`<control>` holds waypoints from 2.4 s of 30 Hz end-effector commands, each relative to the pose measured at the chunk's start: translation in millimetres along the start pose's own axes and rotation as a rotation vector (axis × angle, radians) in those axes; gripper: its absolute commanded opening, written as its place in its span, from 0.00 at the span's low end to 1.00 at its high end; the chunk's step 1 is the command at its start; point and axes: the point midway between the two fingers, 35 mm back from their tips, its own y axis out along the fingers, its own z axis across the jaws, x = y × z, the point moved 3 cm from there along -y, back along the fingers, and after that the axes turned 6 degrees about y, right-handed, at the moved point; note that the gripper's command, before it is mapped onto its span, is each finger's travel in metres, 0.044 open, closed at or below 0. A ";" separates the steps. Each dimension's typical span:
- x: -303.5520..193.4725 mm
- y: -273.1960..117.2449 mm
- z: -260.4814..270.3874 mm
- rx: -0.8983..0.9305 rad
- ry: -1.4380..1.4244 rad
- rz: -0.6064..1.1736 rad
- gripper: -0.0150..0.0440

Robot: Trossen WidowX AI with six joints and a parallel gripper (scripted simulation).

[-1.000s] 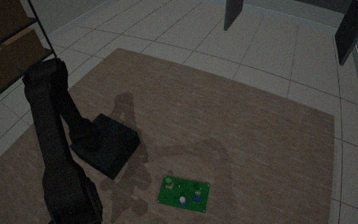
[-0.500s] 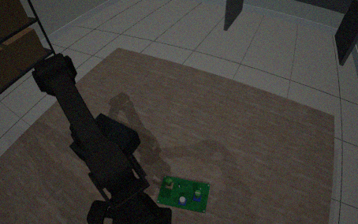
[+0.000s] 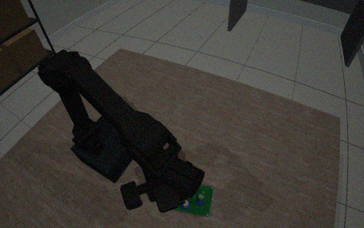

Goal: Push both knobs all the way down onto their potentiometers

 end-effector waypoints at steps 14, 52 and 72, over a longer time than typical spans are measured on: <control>-51.1 11.1 32.8 0.060 -0.229 0.120 0.25; -54.3 34.9 33.7 0.060 -0.229 0.120 0.25; -54.9 39.8 33.9 0.060 -0.229 0.121 0.25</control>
